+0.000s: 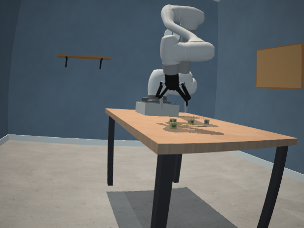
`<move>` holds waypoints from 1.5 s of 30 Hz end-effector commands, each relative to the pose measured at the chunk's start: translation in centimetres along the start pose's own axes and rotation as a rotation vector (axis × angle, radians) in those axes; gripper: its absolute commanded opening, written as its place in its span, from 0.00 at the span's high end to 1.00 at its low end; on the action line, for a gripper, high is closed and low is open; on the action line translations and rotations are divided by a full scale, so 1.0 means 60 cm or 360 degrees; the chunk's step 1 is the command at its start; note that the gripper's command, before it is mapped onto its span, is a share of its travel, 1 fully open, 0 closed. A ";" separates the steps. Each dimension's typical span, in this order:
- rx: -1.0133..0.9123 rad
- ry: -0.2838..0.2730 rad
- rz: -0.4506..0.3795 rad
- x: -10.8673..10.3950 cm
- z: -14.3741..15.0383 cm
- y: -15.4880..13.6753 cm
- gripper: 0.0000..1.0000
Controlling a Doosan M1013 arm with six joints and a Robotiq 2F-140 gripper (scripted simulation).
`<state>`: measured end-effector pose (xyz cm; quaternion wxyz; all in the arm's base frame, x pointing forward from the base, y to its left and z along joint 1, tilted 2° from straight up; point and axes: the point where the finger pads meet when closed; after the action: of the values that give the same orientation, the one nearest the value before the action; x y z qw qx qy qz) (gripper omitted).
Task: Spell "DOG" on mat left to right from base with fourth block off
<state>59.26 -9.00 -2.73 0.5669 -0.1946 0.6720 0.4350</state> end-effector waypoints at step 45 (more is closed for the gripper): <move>-0.0001 -0.0002 0.0000 -0.056 0.046 -0.153 0.00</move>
<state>64.33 -10.92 -2.72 0.5683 -0.1954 0.6710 0.4344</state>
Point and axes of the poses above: the point where the finger pads meet when closed, its own x axis out along the fingers, its own z axis across the jaws, y = z × x, and after that the axes turned 7 degrees about -x, right-handed
